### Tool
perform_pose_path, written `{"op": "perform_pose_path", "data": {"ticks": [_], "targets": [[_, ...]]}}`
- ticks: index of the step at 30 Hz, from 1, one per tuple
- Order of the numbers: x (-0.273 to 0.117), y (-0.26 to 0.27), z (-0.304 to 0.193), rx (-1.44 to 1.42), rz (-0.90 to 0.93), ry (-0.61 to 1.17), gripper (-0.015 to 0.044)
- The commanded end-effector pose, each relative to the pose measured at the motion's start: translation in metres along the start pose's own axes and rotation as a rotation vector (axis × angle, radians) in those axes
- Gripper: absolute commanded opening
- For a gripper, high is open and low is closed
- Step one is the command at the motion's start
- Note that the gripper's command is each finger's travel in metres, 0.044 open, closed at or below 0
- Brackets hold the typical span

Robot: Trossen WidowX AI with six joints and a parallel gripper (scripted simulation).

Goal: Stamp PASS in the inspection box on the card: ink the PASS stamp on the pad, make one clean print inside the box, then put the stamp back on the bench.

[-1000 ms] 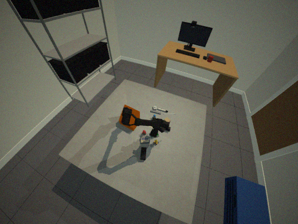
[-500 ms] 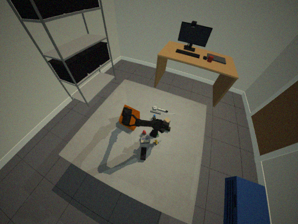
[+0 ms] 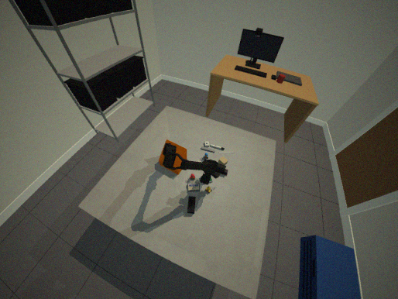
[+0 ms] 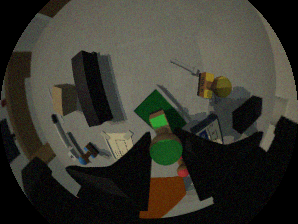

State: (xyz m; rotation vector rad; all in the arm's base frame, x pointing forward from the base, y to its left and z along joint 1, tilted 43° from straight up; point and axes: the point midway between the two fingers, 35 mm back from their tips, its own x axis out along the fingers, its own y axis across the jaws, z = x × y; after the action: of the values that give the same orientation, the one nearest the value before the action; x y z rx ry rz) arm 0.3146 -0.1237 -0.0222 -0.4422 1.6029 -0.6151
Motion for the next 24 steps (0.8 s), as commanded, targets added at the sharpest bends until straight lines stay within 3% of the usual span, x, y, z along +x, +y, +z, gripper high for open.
{"op": "perform_pose_path", "data": {"ticks": [1, 24], "targets": [[0.003, -0.001, 0.0, -0.002, -0.004, -0.001, 0.0], [0.018, -0.002, -0.001, -0.002, -0.005, -0.001, 0.0]]}}
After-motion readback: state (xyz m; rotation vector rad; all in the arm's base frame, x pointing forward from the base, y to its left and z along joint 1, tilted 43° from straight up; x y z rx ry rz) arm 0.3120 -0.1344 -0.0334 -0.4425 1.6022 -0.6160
